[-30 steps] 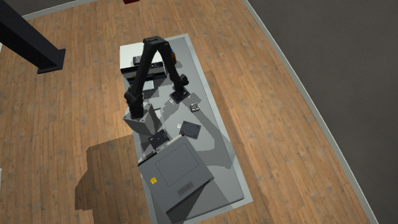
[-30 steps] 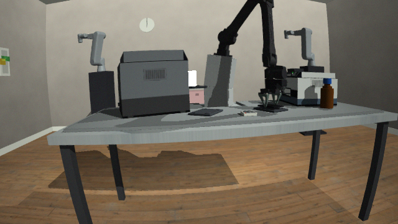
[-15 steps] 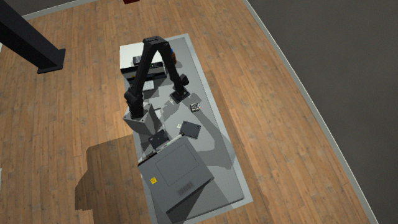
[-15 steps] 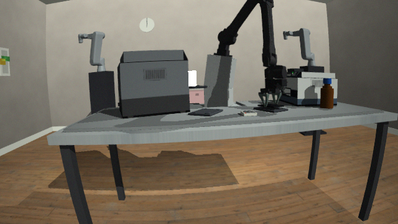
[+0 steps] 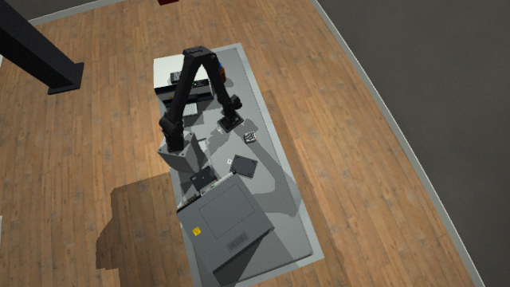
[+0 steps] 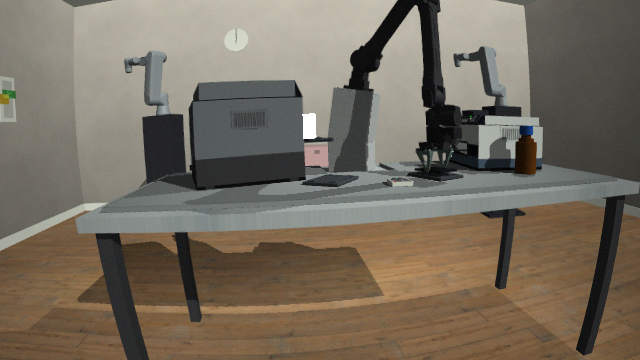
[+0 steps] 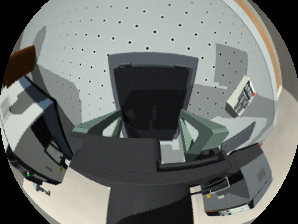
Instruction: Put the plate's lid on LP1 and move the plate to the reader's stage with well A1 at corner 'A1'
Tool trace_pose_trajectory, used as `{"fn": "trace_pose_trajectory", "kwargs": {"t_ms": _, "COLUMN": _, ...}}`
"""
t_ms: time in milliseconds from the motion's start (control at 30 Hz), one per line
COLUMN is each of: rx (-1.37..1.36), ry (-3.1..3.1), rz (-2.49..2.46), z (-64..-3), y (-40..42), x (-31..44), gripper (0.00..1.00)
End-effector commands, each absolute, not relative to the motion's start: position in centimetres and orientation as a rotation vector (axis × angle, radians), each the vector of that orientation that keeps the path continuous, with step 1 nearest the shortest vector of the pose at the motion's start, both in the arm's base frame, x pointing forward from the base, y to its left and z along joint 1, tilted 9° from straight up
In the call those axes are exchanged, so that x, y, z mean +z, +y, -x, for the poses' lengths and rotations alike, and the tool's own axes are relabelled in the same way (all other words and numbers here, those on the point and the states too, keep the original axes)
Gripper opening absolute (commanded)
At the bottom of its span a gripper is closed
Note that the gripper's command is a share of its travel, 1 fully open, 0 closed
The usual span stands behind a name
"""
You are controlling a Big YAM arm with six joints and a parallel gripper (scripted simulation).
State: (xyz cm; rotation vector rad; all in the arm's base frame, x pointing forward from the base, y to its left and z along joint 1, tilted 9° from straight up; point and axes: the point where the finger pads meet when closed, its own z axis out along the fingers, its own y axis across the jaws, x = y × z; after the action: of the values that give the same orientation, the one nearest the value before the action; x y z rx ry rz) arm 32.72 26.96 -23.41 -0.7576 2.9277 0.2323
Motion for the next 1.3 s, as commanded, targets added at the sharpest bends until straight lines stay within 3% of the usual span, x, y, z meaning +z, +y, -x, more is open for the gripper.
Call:
{"fn": "trace_pose_trajectory", "kwargs": {"t_ms": 0, "rx": 0.234, "ry": 2.923, "rz": 0.756, "z": -33.0, "y": 26.7, "x": -23.7, "gripper": 0.85}}
{"fn": "trace_pose_trajectory", "kwargs": {"t_ms": 1267, "rx": 0.248, "ry": 2.895, "rz": 0.759, "z": -33.6, "y": 27.6, "x": -22.4, "gripper": 0.85}}
